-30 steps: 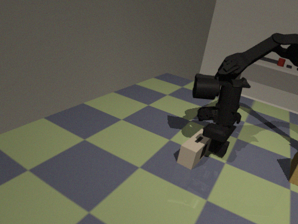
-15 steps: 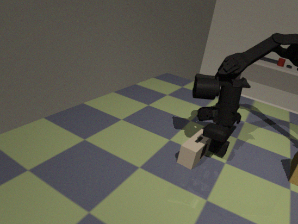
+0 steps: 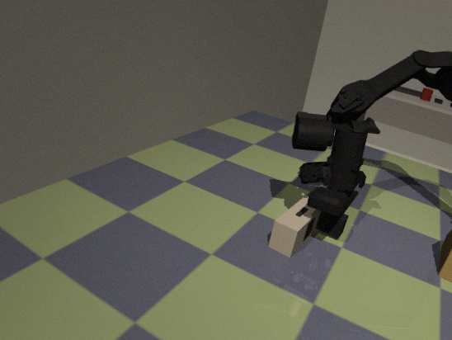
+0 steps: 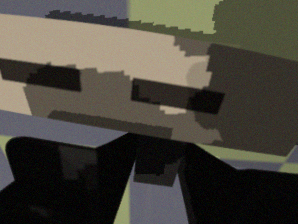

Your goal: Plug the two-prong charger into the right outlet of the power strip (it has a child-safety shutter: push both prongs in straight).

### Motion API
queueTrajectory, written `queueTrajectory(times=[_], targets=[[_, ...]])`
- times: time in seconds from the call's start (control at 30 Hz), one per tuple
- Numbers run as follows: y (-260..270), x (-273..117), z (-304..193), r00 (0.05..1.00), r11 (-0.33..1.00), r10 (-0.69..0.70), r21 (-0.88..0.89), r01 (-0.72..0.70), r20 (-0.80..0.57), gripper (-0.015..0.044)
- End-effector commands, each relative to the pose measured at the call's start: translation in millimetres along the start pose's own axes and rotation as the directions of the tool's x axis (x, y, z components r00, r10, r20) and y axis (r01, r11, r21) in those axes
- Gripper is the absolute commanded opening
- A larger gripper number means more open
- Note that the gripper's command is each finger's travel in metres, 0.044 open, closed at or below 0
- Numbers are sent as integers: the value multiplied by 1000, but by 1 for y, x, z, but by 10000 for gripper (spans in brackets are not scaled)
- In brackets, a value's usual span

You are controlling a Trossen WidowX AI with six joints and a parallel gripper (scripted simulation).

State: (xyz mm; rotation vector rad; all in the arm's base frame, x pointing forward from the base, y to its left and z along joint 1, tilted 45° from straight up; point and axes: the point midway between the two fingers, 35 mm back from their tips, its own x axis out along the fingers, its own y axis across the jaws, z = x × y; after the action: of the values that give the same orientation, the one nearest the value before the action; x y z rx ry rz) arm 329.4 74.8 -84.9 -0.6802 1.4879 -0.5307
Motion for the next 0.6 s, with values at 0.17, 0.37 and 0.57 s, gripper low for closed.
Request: queueTrajectory(times=[0.17, 0.37, 0.57], targets=[[-1, 3, 6, 1000, 1000, 4, 25, -5, 20, 0], [-1, 2, 6, 1000, 1000, 4, 25, -5, 20, 0], [-1, 2, 5, 1000, 1000, 4, 25, -5, 20, 0]])
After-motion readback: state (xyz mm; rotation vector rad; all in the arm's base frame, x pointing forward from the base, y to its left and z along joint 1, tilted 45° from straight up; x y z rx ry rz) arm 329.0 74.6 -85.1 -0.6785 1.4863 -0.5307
